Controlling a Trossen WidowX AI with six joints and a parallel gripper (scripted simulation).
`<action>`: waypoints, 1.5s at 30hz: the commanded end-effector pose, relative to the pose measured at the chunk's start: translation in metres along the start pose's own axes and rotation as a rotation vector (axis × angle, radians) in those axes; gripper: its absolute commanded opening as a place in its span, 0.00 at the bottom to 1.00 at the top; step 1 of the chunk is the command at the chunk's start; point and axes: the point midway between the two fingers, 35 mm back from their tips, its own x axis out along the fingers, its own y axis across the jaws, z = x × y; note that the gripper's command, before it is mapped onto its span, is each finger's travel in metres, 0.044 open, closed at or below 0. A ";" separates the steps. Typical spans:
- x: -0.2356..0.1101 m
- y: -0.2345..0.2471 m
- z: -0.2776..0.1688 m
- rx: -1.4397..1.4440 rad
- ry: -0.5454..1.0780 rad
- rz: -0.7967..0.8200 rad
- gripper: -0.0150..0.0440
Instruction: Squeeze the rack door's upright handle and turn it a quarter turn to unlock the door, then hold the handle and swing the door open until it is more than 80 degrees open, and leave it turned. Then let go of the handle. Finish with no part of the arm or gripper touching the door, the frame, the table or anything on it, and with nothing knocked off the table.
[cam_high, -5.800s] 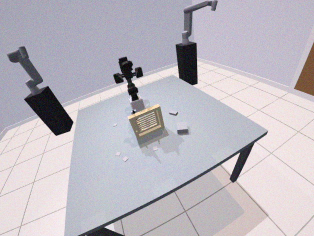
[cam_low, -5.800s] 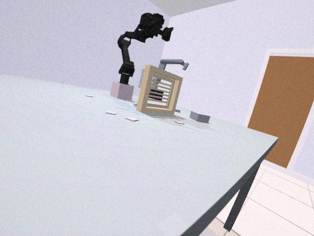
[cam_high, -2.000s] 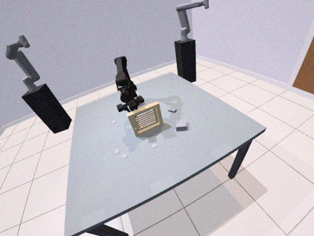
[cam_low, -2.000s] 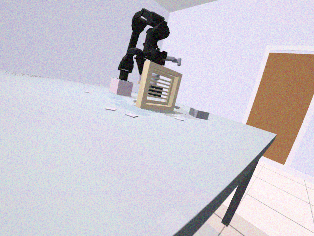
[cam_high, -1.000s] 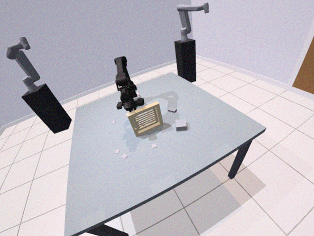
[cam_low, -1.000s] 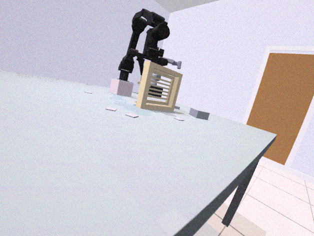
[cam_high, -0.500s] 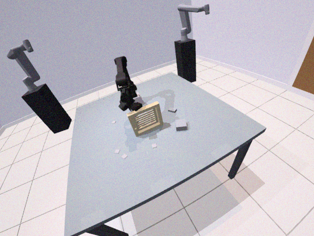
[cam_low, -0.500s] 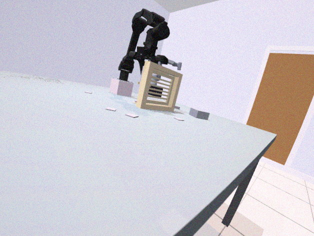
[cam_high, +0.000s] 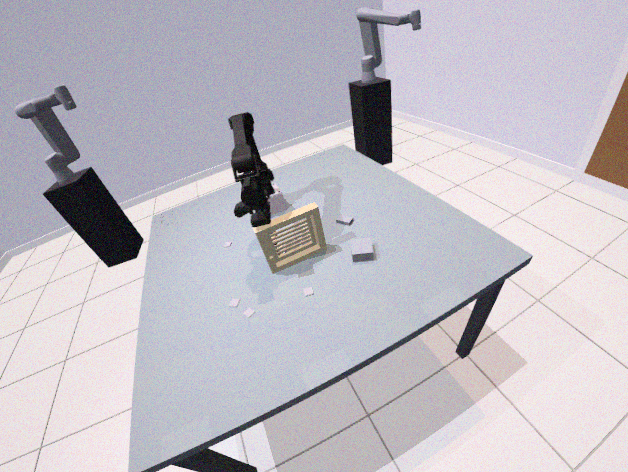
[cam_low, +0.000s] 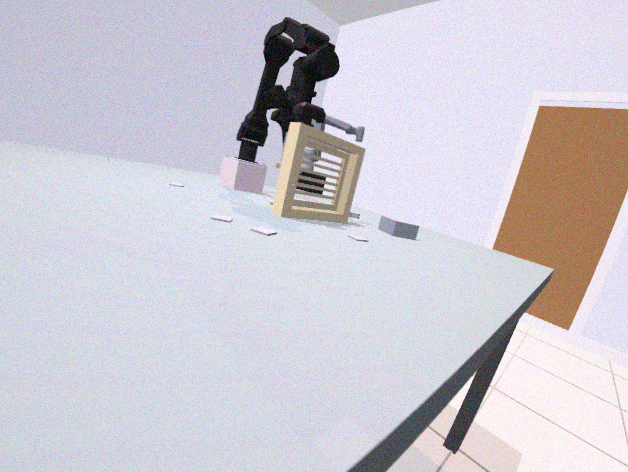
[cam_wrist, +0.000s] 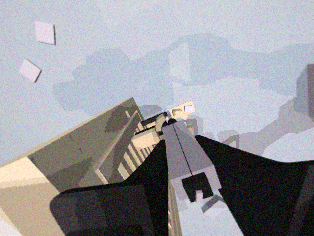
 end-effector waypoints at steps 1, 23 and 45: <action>0.000 0.000 -0.001 0.080 0.005 0.001 0.29; 0.000 0.000 -0.001 0.072 0.005 0.001 0.75; 0.000 0.000 -0.001 -0.984 0.004 0.004 0.75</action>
